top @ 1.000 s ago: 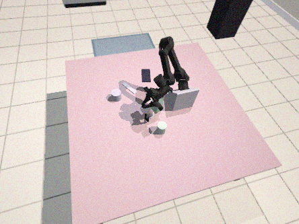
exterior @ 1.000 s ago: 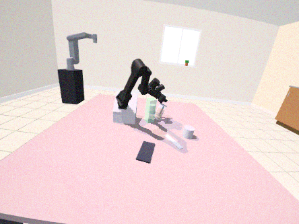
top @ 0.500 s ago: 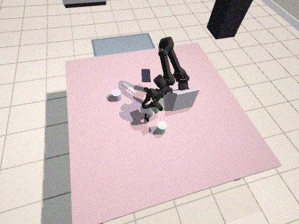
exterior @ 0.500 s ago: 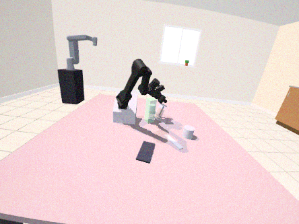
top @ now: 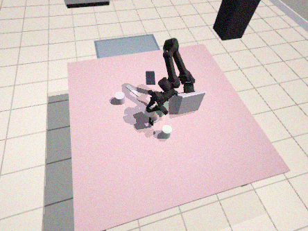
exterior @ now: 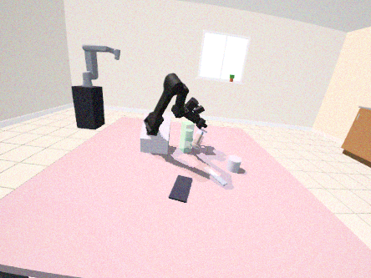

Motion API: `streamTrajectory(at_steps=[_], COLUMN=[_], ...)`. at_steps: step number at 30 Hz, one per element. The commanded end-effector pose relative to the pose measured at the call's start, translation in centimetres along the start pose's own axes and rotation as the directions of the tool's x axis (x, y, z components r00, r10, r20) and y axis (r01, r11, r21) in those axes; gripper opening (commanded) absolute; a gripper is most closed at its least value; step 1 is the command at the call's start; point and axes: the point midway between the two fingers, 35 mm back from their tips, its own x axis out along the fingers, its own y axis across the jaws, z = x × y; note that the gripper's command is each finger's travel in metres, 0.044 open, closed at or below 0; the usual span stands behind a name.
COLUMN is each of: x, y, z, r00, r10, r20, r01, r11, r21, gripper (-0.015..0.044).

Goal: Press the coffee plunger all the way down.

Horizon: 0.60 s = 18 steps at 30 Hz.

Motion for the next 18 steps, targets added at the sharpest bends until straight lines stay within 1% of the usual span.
streamTrajectory(at_steps=[1,2,10,18], x=[0.19,0.01,0.01,0.01], y=[0.0,0.0,0.0,0.0], z=[-0.59,-0.01,-0.01,-0.01], r00=[1.0,1.0,1.0,1.0], r10=[-0.004,0.0,0.0,0.0], r20=[-0.022,0.0,0.0,0.0], r01=[0.004,0.0,0.0,0.0], r11=[1.0,1.0,1.0,1.0], r21=[-0.01,0.0,0.0,0.0], gripper=[0.0115,0.0115,0.0115,0.0325])
